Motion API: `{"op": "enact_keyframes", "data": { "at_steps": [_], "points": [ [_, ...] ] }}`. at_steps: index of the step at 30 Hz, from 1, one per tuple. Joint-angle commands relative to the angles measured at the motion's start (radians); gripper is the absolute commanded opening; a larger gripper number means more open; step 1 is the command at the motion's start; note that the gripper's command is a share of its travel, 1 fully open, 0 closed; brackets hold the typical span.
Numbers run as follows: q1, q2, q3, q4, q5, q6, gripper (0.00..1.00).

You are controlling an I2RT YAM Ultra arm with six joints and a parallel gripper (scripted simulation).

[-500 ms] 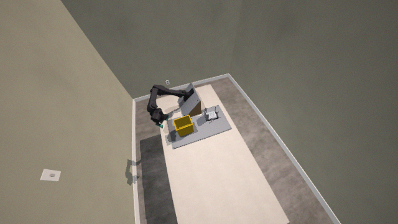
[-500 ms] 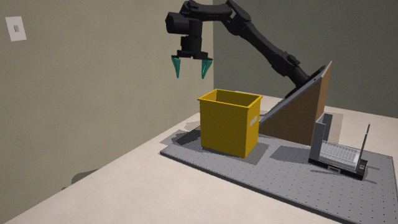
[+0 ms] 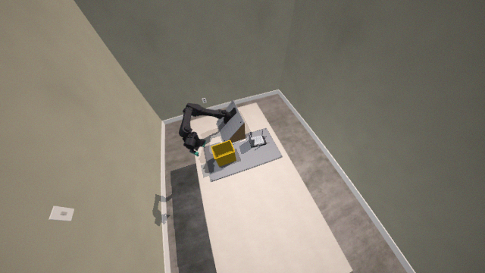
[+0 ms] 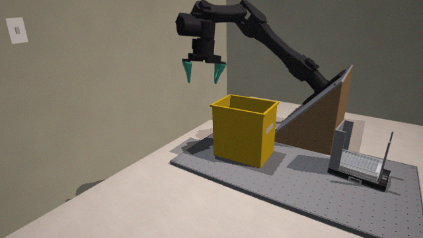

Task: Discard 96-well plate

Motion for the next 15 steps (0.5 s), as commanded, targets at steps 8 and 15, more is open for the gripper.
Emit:
{"op": "enact_keyframes", "data": {
  "at_steps": [8,15],
  "points": [
    [0.051,0.033,0.002,0.001,-0.012,-0.109,1.0],
    [0.101,0.083,0.0,-0.001,-0.027,-0.239,1.0]
  ]
}}
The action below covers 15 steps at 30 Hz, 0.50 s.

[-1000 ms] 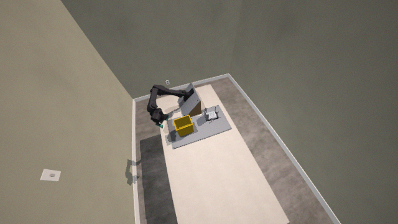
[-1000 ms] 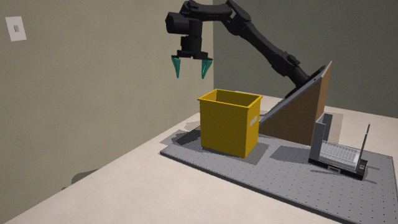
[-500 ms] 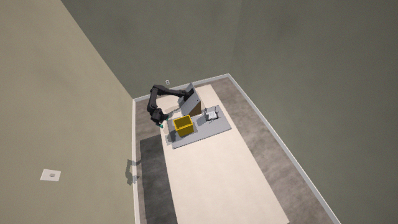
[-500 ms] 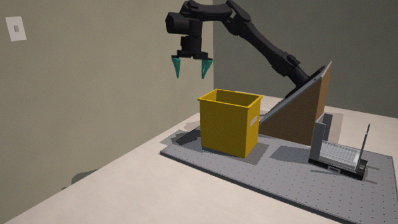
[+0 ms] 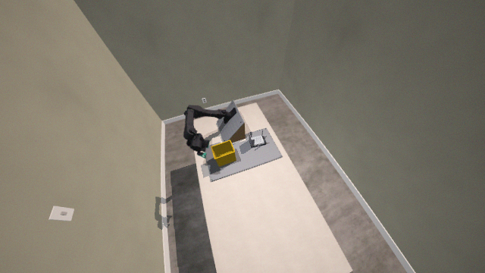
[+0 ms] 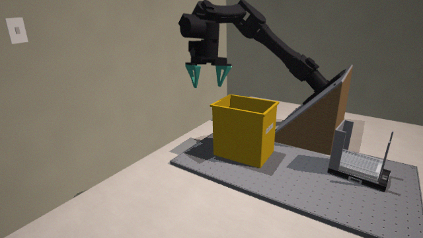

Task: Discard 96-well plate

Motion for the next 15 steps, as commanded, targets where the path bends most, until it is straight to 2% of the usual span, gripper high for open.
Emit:
{"op": "enact_keyframes", "data": {
  "at_steps": [1,4,15],
  "points": [
    [0.039,0.011,0.002,-0.002,-0.009,-0.096,1.0],
    [0.043,0.015,0.002,-0.001,-0.008,-0.095,1.0],
    [0.12,0.093,-0.004,-0.004,-0.03,-0.29,1.0]
  ]
}}
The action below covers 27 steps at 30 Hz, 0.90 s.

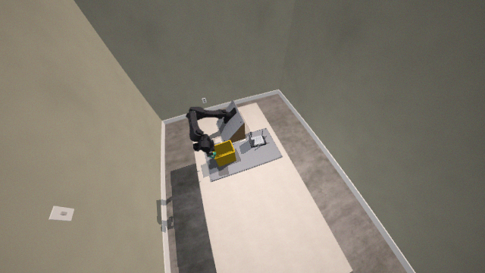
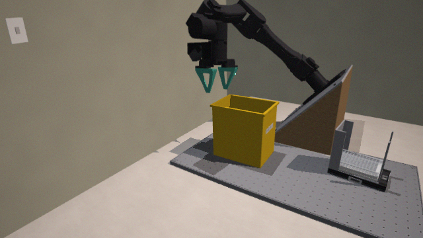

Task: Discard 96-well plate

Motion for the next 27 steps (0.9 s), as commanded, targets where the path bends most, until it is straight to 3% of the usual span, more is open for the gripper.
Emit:
{"op": "enact_keyframes", "data": {
  "at_steps": [1,27],
  "points": [
    [0.041,0.008,0.001,-0.002,-0.008,-0.089,1.0],
    [0.195,0.164,-0.007,-0.007,-0.052,-0.479,1.0]
  ]
}}
